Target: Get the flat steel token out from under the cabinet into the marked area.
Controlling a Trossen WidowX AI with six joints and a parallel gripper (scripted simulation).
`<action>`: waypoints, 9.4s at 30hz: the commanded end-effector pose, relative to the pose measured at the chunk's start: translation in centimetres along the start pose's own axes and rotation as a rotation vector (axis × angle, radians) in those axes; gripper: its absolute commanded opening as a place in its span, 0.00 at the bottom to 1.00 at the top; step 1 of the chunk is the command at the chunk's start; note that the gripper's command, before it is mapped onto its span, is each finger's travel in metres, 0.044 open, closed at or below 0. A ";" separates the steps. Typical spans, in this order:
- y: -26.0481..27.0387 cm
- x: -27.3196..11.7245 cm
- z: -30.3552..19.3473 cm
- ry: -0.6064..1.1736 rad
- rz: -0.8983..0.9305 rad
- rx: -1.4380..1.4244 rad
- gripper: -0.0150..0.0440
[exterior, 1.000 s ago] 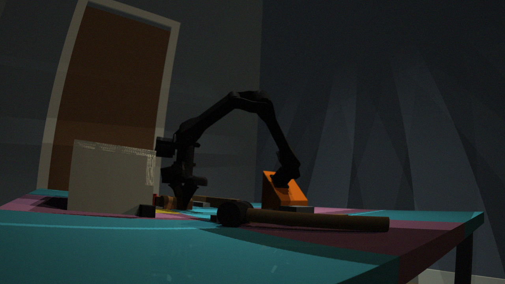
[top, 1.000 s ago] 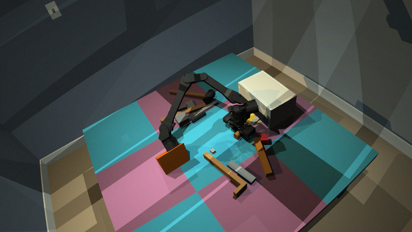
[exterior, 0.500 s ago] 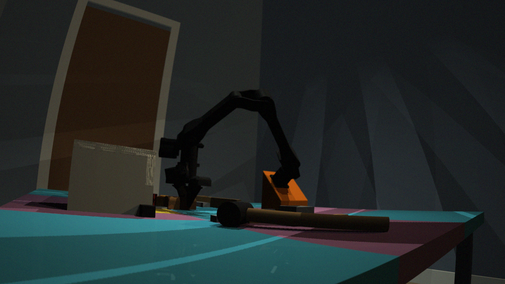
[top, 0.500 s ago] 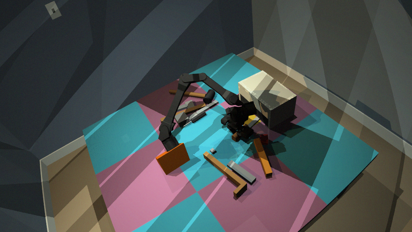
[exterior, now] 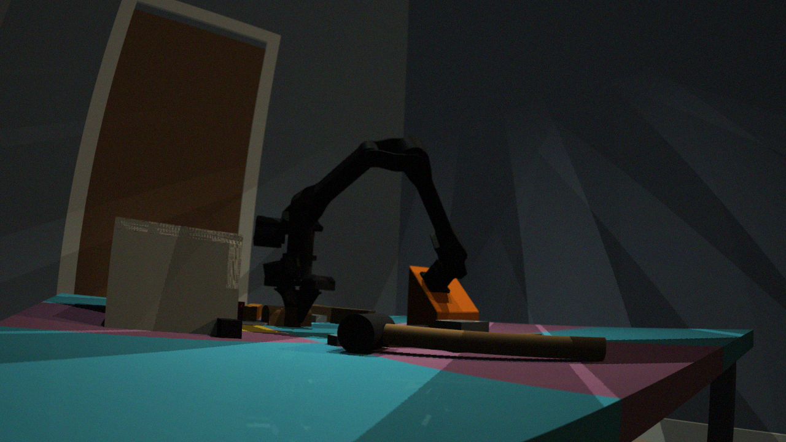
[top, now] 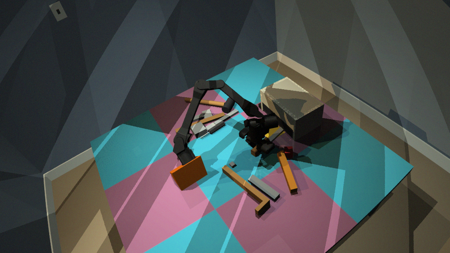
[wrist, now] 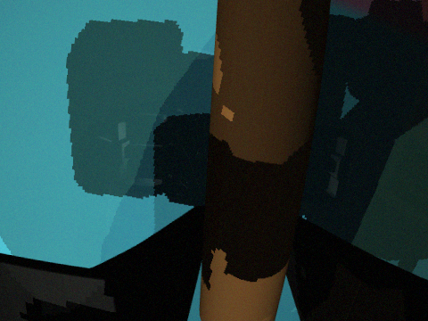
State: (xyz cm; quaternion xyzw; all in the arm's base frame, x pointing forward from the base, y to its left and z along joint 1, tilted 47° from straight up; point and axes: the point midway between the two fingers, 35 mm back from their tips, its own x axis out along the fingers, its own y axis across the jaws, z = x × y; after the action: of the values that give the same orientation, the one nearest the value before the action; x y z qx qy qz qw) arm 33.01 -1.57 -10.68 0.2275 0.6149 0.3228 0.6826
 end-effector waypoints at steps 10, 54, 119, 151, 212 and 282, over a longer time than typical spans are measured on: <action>-0.1 0.1 -1.8 0.004 0.000 0.000 0.25; -0.4 0.1 -8.0 0.006 -0.001 0.002 0.25; -4.9 -0.4 -10.7 0.011 -0.002 -0.100 0.39; -4.9 -0.2 -10.8 0.010 -0.006 -0.104 0.49; -4.4 -0.2 -3.4 0.004 -0.003 -0.107 0.25; -3.6 -0.2 5.1 0.001 -0.001 -0.110 0.25</action>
State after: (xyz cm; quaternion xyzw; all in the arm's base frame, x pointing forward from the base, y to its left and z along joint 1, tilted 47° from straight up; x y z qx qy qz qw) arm 38.07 -3.77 -12.50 0.1887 0.5985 0.3559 0.6925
